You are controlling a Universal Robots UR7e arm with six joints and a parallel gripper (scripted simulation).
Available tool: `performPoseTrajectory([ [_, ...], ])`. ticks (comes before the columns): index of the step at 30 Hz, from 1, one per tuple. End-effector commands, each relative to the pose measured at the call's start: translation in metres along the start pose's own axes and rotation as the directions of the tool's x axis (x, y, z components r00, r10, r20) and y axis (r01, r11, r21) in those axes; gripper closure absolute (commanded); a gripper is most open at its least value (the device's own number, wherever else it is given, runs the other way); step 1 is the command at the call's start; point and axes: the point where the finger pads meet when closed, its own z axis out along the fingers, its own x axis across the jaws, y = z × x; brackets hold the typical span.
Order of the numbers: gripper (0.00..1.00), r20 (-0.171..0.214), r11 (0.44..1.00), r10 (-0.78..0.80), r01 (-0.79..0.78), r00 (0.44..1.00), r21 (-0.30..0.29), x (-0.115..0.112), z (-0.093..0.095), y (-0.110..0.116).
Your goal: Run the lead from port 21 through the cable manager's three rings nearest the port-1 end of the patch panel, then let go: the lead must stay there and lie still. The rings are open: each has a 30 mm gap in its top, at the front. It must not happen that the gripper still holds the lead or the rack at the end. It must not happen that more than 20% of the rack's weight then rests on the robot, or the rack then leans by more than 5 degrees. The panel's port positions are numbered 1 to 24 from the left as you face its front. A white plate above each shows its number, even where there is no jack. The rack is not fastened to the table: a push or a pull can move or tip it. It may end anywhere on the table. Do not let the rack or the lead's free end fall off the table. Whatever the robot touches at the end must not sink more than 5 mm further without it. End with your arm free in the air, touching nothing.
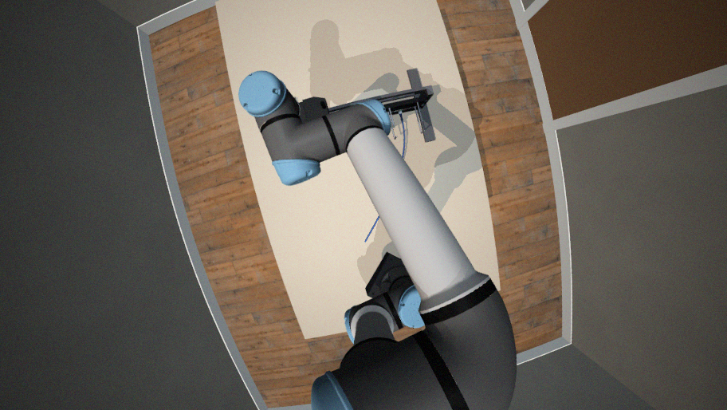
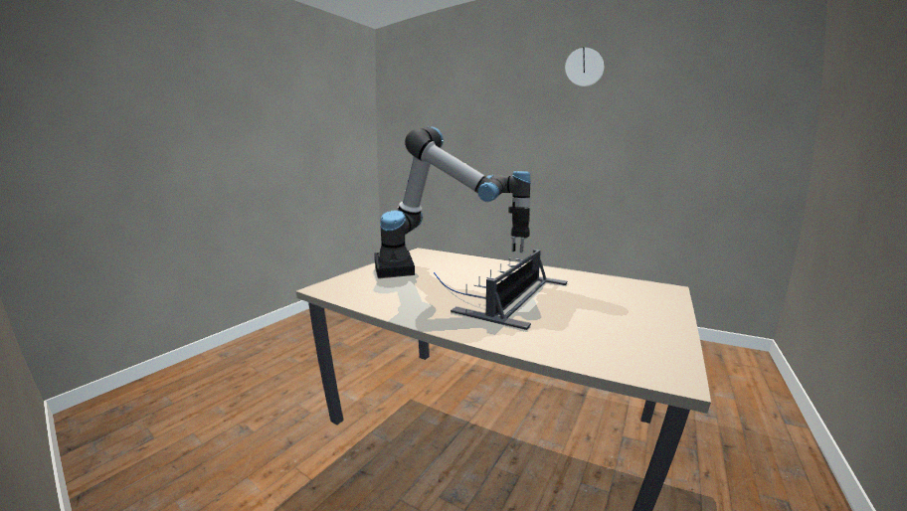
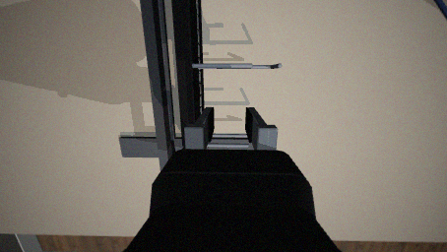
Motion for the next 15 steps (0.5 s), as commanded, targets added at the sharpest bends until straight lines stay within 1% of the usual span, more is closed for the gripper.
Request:
performPoseTrajectory([
  [1,0.33,0.001,1.000,0.000,0.000,1.000,0.000,-0.0002,-0.0019,0.0000],
  [4,0.33,0.001,1.000,0.000,0.000,1.000,0.000,-0.0002,-0.0021,0.0000],
  [5,1.00,0.001,1.000,0.000,0.000,1.000,0.000,-0.0002,-0.0021,0.0000],
  [15,1.00,0.001,1.000,0.000,0.000,1.000,0.000,-0.0002,-0.0021,0.0000],
])
